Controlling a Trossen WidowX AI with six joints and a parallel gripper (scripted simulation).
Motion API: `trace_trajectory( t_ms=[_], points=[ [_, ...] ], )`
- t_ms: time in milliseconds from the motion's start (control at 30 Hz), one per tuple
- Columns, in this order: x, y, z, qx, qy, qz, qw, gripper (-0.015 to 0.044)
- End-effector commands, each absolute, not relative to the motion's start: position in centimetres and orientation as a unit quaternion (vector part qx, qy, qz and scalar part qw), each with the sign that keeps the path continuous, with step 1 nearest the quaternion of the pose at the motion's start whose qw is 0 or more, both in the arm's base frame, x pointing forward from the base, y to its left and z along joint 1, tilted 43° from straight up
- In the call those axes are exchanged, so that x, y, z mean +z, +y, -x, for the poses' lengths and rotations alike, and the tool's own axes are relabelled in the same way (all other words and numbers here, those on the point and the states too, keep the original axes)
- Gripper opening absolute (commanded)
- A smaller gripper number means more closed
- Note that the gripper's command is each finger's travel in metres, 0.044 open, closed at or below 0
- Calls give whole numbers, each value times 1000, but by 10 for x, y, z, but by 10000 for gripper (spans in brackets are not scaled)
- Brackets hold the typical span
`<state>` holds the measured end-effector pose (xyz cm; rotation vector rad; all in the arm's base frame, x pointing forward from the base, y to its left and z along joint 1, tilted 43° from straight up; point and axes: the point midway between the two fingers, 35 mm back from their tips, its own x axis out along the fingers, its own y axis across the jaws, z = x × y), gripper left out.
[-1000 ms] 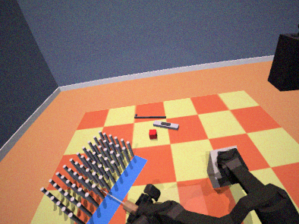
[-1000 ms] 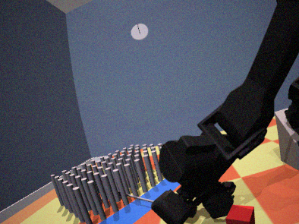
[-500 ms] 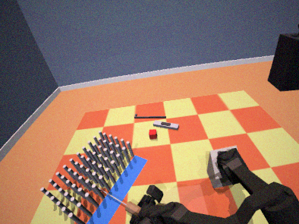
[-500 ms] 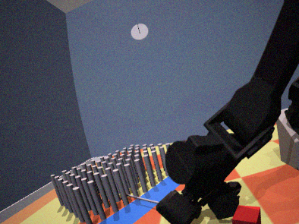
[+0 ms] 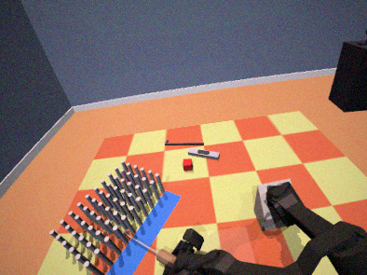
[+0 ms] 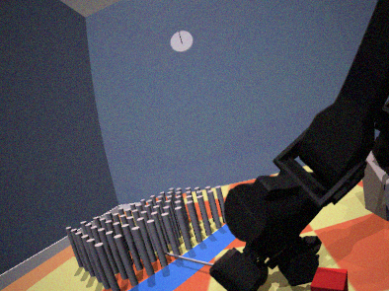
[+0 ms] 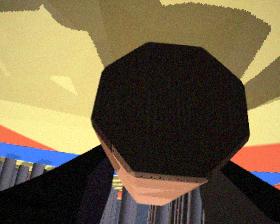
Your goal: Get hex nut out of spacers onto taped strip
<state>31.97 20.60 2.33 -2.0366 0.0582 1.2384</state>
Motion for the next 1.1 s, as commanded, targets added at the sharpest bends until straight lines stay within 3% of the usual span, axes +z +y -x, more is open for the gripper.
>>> trace_trajectory(
  t_ms=[0, 1067],
  points=[
    [24, 206, -315, 483, 25, 793, 370, 0],
    [33, 211, -293, 483, 24, 793, 371, 0]
  ],
)
